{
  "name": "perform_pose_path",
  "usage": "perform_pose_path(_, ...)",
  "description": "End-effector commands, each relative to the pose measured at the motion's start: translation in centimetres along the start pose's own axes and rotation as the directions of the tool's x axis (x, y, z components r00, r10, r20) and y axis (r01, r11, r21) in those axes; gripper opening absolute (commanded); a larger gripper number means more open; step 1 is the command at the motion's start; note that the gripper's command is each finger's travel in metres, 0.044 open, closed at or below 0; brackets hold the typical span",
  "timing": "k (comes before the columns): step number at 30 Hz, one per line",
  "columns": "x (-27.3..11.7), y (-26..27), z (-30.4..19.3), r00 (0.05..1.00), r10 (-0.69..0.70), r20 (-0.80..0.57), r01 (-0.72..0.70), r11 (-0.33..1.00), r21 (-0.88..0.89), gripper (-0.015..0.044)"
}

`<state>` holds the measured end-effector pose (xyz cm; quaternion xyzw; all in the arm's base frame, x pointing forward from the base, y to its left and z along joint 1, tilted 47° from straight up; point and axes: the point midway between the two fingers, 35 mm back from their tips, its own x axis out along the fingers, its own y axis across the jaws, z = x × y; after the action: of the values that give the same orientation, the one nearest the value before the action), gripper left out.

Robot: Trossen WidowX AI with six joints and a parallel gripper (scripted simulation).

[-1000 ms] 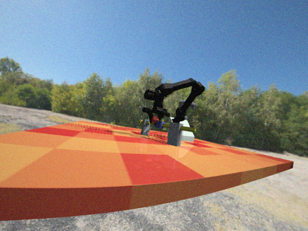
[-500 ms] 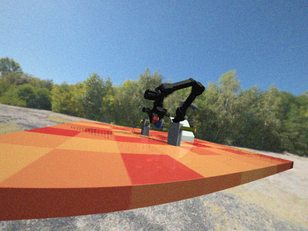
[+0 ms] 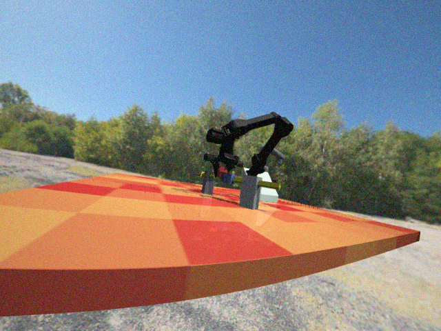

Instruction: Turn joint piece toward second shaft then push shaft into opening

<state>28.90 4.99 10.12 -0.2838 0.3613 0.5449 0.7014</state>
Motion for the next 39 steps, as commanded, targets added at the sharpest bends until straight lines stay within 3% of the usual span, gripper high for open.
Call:
perform_pose_path(1, 0.03, 0.0, 0.0, 1.0, 0.0, 0.0, 0.0, 1.0, 0.003, 0.0182)
perform_pose_path(14, 0.03, 0.0, 0.0, 1.0, 0.0, 0.0, 0.0, 1.0, 0.003, 0.0182)
perform_pose_path(16, 0.0, 0.0, 0.0, 1.0, 0.0, 0.0, 0.0, 1.0, 0.0, 0.0147)
perform_pose_path(21, 0.0, 0.0, 0.0, 1.0, 0.0, 0.0, 0.0, 1.0, 0.0, 0.0147)
perform_pose_path(27, 0.0, 0.0, 0.0, 1.0, 0.0, 0.0, 0.0, 1.0, 0.0, 0.0)
perform_pose_path(33, 0.06, 0.0, -0.03, 1.0, 0.0, 0.013, 0.0, 1.0, -0.001, 0.0)
perform_pose_path(39, 0.58, -0.04, -0.34, 0.992, 0.001, 0.128, 0.0, 1.0, -0.006, 0.0)
